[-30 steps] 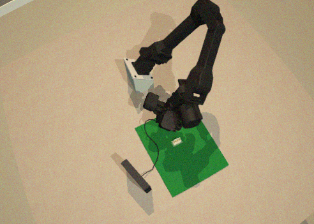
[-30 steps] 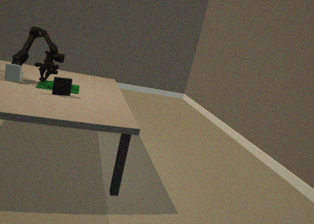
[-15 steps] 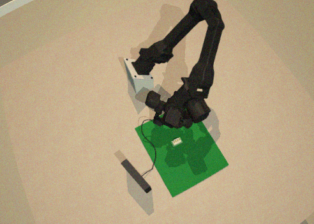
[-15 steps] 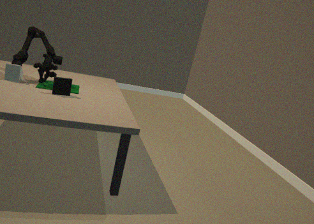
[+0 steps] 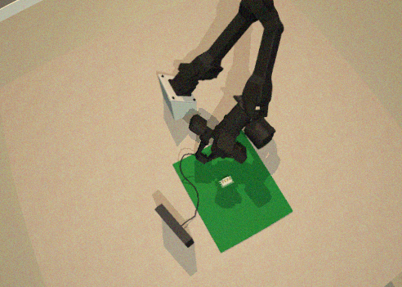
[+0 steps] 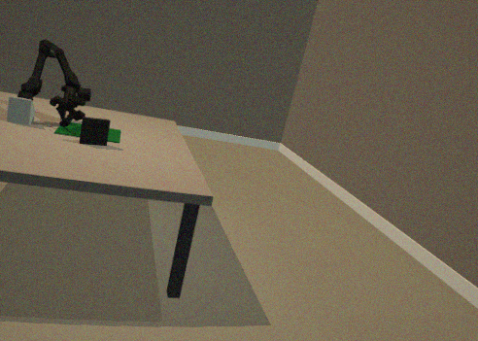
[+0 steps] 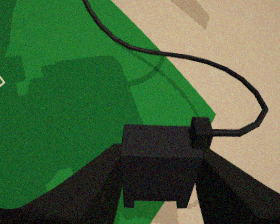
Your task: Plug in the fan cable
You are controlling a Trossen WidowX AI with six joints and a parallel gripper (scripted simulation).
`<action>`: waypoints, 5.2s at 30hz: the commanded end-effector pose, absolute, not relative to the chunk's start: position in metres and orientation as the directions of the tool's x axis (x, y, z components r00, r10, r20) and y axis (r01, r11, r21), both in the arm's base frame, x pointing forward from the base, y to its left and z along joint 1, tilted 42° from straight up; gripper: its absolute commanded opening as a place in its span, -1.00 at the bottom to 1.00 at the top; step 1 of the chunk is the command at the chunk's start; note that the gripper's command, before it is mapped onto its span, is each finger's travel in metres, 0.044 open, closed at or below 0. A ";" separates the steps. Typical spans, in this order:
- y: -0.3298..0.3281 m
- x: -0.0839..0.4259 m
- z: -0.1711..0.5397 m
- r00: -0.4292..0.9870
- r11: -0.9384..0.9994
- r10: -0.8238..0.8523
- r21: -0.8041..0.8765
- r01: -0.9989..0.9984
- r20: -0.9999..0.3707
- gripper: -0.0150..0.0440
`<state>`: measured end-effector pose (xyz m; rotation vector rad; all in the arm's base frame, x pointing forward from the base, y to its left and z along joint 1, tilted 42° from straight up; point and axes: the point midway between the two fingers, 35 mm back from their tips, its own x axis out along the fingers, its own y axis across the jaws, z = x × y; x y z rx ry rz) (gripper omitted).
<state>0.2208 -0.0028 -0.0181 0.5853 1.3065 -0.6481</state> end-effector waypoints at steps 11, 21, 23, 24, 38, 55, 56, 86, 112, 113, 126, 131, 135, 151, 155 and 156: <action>-0.001 0.223 -0.014 0.291 0.648 -0.245 0.067 0.759 -0.925 -0.49; 0.002 0.224 -0.007 0.410 0.616 -0.319 0.142 0.775 -0.855 -0.49; 0.003 0.224 -0.005 0.433 0.609 -0.331 0.161 0.777 -0.838 -0.49; 0.003 0.225 -0.004 0.445 0.606 -0.336 0.171 0.777 -0.830 -0.49; 0.008 0.224 0.010 0.603 0.556 -0.393 0.343 0.757 -0.694 -0.49; 0.010 0.220 0.024 0.708 0.510 -0.411 0.498 0.701 -0.574 -0.49; 0.010 0.220 0.024 0.705 0.513 -0.410 0.493 0.703 -0.579 -0.49; 0.011 0.221 0.023 0.702 0.509 -0.416 0.491 0.707 -0.579 -0.49; 0.027 0.222 0.005 0.701 0.509 -0.416 0.490 0.708 -0.580 -0.49; 0.028 0.222 0.004 0.701 0.509 -0.416 0.490 0.708 -0.580 -0.49; 0.036 0.222 -0.005 0.700 0.509 -0.416 0.490 0.708 -0.580 -0.49; 0.039 0.222 -0.008 0.700 0.509 -0.416 0.490 0.708 -0.580 -0.49; 0.042 0.222 -0.011 0.700 0.509 -0.416 0.490 0.708 -0.580 -0.49; 0.041 0.222 -0.011 0.699 0.510 -0.412 0.488 0.708 -0.584 -0.49; 0.041 0.222 -0.011 0.699 0.510 -0.412 0.488 0.708 -0.584 -0.49; 0.041 0.222 -0.011 0.699 0.510 -0.412 0.488 0.708 -0.584 -0.49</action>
